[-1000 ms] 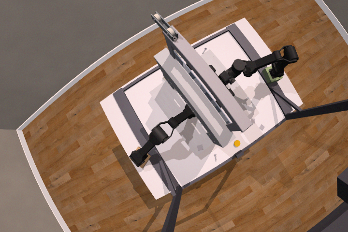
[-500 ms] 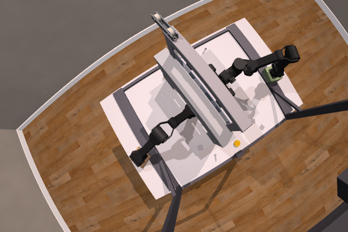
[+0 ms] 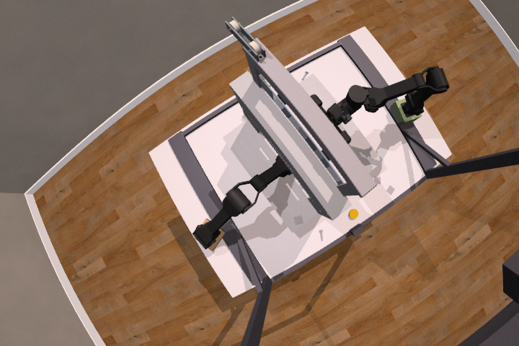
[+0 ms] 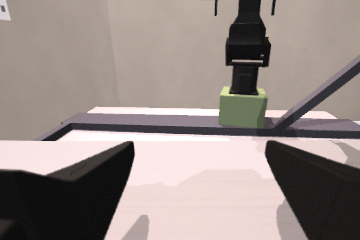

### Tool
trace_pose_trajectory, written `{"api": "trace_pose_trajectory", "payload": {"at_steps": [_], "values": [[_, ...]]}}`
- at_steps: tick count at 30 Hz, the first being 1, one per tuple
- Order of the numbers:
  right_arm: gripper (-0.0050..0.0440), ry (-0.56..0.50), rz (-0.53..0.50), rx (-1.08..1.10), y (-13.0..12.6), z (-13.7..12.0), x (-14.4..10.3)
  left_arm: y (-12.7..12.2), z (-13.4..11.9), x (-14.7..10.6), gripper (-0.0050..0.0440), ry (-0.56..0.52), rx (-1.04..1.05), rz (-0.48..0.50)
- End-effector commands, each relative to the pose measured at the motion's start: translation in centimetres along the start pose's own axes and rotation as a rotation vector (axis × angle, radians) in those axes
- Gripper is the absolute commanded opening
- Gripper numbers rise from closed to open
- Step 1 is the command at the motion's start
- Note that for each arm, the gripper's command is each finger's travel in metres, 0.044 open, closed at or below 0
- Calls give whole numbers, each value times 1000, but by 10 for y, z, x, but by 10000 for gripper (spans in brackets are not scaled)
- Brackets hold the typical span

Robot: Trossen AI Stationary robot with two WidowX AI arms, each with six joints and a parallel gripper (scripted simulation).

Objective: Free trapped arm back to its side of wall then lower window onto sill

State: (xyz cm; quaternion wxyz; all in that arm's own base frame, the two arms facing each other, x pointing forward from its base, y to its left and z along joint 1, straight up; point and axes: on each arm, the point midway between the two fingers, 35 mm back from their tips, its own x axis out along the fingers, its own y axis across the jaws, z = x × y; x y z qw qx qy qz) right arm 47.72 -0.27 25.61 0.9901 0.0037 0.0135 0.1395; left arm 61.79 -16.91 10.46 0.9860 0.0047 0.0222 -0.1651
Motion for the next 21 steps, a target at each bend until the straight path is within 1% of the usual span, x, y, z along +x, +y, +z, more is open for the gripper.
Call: {"api": "trace_pose_trajectory", "payload": {"at_steps": [1,10,11,13,14,17,20,21], "values": [[400,-93,-2,-38,2,49,-4,0,44,0,400,-85,7,1],[400,-138,-3,-53,2,80,-5,0,44,0,400,-85,7,1],[400,-131,-2,-50,2,75,-5,0,44,0,400,-85,7,1],[400,-131,-2,-50,2,75,-5,0,44,0,400,-85,7,1],[400,-147,-2,-56,3,88,-6,0,44,0,400,-85,7,1],[400,-171,-2,-65,3,101,-6,0,44,0,400,-85,7,1],[400,-187,-2,-70,3,105,-6,0,43,0,400,-82,7,1],[400,-192,-3,-72,3,106,-6,0,38,1,400,-73,6,1]]}}
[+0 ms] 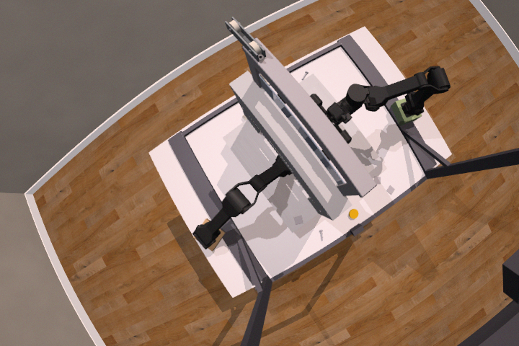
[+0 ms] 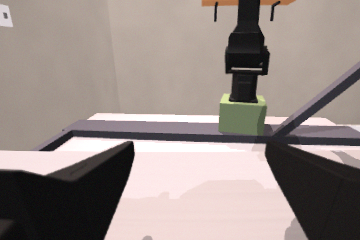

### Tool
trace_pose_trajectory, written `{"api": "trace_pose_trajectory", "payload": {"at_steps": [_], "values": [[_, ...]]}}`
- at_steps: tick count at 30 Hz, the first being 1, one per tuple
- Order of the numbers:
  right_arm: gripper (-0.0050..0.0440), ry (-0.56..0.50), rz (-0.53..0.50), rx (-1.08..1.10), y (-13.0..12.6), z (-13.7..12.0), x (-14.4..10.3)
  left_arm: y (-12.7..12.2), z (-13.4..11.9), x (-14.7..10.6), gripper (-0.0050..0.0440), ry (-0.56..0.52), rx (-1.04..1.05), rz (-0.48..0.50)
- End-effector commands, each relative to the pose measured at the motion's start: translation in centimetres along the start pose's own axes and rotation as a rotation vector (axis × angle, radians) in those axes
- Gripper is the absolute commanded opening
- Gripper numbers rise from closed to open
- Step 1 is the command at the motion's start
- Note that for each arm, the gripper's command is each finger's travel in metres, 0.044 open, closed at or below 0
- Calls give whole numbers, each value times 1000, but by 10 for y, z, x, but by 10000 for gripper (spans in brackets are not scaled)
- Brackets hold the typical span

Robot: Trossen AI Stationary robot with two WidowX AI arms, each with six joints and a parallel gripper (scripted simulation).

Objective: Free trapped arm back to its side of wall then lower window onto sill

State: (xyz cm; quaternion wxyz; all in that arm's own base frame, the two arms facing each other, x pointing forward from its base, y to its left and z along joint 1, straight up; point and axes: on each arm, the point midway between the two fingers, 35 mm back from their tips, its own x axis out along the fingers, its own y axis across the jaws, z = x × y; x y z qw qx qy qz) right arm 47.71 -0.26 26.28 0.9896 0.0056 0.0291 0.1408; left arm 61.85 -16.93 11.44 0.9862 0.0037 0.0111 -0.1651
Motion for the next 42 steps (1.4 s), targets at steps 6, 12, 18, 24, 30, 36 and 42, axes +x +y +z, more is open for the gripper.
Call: {"api": "trace_pose_trajectory", "payload": {"at_steps": [6,12,18,24,30,36,42], "values": [[400,-246,-8,-86,4,104,-9,0,28,1,400,-50,4,0],[400,-253,-10,-87,4,108,-10,0,28,1,400,-50,4,0],[400,-263,-12,-89,4,110,-10,0,28,1,400,-50,4,0],[400,-264,-13,-89,4,112,-10,0,28,1,400,-50,4,0],[400,-269,-14,-91,4,112,-11,0,28,1,400,-50,4,0],[400,-271,-14,-93,4,113,-11,0,28,1,400,-50,4,0],[400,-270,-14,-92,4,113,-11,0,28,1,400,-50,4,0]]}}
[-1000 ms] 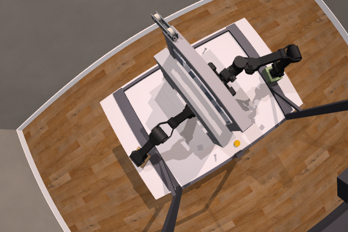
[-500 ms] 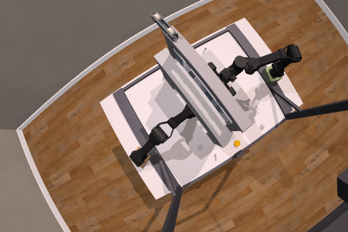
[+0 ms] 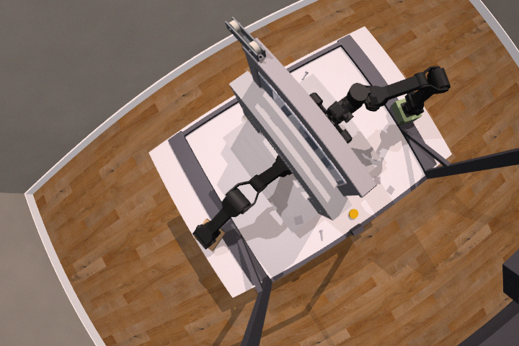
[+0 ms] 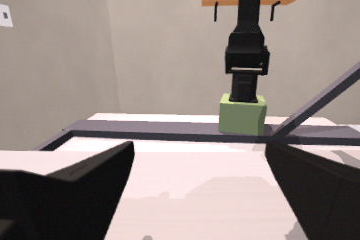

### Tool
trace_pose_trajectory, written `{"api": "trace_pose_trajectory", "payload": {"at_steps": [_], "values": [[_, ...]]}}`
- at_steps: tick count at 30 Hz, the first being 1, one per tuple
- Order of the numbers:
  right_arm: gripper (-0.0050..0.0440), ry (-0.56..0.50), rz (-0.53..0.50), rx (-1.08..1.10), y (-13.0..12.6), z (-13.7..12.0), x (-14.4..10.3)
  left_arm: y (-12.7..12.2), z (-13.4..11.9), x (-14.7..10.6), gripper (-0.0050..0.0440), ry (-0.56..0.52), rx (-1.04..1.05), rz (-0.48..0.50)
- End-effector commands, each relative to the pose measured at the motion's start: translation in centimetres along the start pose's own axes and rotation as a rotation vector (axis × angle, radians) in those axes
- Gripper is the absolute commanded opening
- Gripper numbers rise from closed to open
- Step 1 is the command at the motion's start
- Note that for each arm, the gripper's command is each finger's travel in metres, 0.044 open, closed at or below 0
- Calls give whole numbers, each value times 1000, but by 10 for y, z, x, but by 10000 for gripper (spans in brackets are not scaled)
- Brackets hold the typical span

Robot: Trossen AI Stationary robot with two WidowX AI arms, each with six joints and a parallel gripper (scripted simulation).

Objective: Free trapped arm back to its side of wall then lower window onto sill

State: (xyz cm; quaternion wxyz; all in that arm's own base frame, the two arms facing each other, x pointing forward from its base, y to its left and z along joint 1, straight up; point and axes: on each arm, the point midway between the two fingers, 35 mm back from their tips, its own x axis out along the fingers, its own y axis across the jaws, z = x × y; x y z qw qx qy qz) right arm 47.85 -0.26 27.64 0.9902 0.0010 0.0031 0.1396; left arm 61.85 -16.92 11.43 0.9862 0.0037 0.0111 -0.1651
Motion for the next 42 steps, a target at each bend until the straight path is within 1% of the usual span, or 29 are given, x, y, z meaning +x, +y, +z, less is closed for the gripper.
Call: {"api": "trace_pose_trajectory", "payload": {"at_steps": [1,42], "values": [[400,-220,-11,-76,3,100,-6,0,28,1,400,-50,4,0],[400,-220,-11,-77,3,106,-6,0,28,1,400,-50,4,0]]}}
